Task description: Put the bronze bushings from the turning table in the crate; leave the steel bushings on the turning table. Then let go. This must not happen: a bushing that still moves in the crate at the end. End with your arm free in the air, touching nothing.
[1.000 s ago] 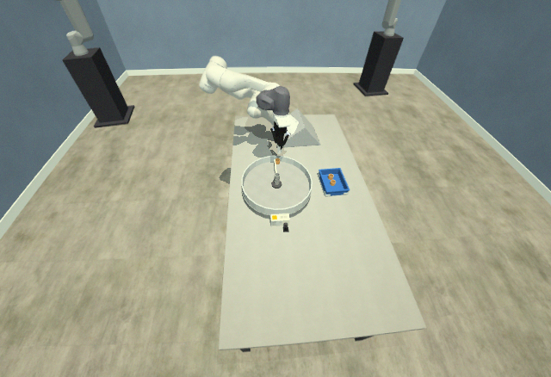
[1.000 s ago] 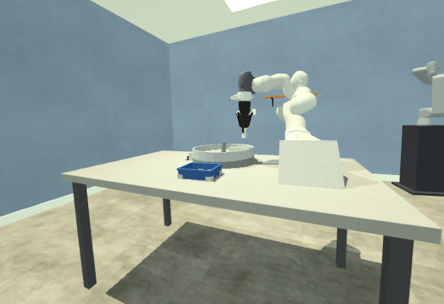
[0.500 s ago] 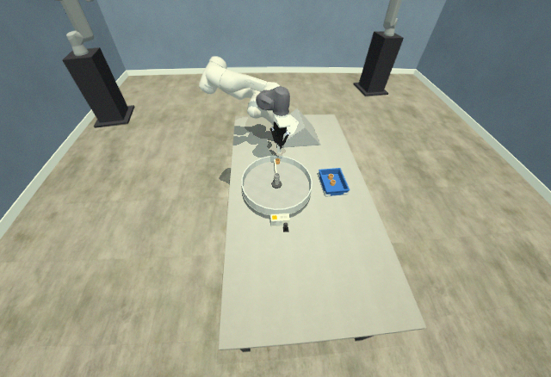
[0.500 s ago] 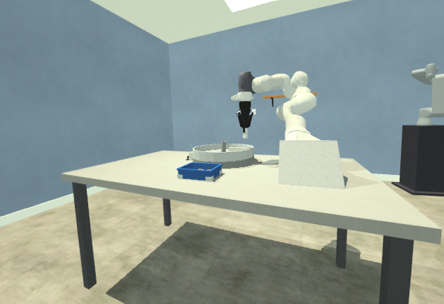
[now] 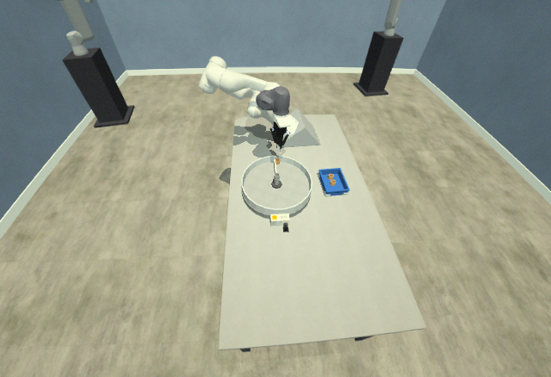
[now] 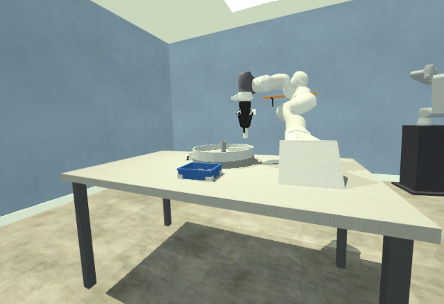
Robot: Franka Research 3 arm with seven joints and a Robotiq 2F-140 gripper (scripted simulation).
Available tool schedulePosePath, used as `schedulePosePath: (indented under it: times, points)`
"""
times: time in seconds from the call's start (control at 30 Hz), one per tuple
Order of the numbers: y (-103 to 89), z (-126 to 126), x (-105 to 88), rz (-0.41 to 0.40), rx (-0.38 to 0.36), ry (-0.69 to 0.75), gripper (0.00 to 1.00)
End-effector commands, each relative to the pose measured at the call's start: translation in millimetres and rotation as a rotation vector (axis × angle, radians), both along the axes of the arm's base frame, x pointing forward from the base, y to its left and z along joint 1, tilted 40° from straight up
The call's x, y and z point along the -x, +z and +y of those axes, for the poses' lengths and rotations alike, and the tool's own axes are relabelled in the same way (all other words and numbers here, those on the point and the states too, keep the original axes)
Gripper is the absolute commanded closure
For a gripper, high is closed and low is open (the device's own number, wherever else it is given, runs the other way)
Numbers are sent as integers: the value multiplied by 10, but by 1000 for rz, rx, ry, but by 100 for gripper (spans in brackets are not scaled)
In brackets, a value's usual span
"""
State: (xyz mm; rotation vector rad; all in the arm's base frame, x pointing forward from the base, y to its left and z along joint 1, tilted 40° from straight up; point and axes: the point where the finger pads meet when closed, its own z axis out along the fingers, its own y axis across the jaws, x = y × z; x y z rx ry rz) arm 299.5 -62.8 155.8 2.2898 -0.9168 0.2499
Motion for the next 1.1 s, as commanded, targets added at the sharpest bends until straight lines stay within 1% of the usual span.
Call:
schedulePosePath:
  times: [0.0, 0.1, 0.2, 0.27, 0.4, 1.07]
  points:
    - [-5, -6, 26, 11, 0, 3, 100]
    - [-7, -7, 26, 11, 0, 3, 100]
    - [-76, -65, 32, 10, 3, -3, 100]
    - [-76, -65, 32, 10, 3, -3, 100]
    - [-182, -153, 42, 10, 3, -3, 100]
    - [-184, -155, 42, 10, 3, -3, 100]
